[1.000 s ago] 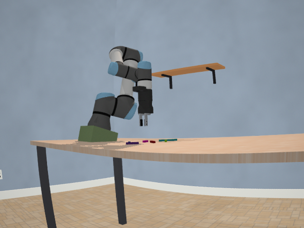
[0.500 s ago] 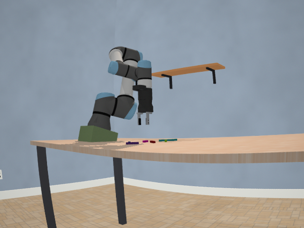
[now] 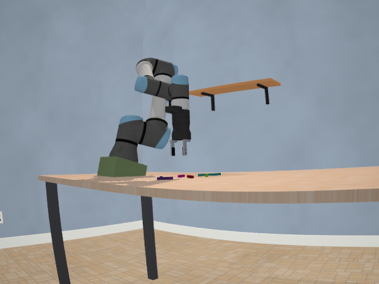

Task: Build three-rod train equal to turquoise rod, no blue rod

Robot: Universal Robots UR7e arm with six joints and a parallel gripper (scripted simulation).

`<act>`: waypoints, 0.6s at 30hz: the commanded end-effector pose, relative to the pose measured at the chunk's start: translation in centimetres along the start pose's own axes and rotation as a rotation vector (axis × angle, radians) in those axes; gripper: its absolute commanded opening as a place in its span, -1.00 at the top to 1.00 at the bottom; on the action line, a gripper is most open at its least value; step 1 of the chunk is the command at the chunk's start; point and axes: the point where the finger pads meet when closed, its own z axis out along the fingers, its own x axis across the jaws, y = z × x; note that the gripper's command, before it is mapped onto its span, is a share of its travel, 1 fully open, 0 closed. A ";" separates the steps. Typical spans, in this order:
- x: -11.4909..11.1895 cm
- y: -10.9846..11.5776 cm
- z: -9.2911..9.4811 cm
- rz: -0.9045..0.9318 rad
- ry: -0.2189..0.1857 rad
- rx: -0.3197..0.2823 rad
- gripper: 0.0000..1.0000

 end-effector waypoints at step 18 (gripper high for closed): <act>-1.9 -12.0 1.6 0.647 -0.001 0.001 -1.00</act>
